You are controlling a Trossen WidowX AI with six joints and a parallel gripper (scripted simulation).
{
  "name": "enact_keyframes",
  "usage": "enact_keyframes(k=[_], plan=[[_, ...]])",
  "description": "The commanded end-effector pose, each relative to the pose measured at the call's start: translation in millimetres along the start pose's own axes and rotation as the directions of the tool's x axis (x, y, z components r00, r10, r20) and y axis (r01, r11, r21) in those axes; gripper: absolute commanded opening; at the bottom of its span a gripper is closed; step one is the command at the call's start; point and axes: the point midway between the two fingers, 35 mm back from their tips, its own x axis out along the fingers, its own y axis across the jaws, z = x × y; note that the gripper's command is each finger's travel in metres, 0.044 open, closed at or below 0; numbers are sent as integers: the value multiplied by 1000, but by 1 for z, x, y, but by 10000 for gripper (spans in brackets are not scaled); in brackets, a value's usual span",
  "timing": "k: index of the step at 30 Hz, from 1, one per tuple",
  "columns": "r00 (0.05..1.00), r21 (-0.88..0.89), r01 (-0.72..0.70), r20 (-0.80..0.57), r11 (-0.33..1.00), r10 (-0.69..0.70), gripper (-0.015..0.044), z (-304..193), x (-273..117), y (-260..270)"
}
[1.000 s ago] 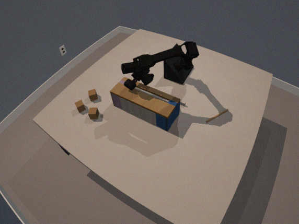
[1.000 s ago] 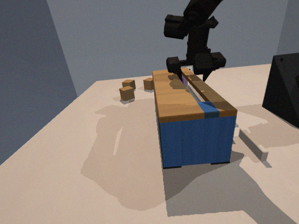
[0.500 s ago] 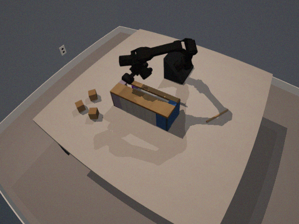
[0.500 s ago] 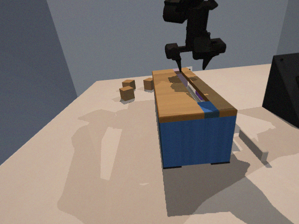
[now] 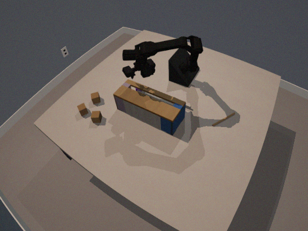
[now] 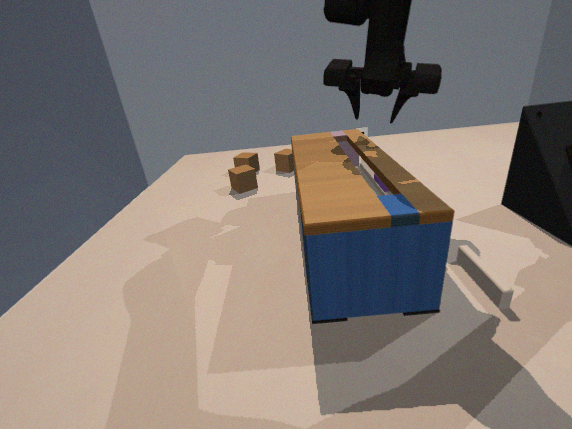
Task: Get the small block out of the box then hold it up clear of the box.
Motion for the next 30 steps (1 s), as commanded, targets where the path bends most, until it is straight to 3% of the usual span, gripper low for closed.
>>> enact_keyframes(k=[1,7,12,20,30], plan=[[998,505,-19,59,863,-13,285,-7,1,4],[991,911,-102,127,400,-38,285,-13,3,6],[983,983,-168,173,77,-59,285,-17,4,7],[973,917,-229,215,-327,-81,285,-21,4,8],[957,613,-260,269,-746,-113,285,-26,5,10]])
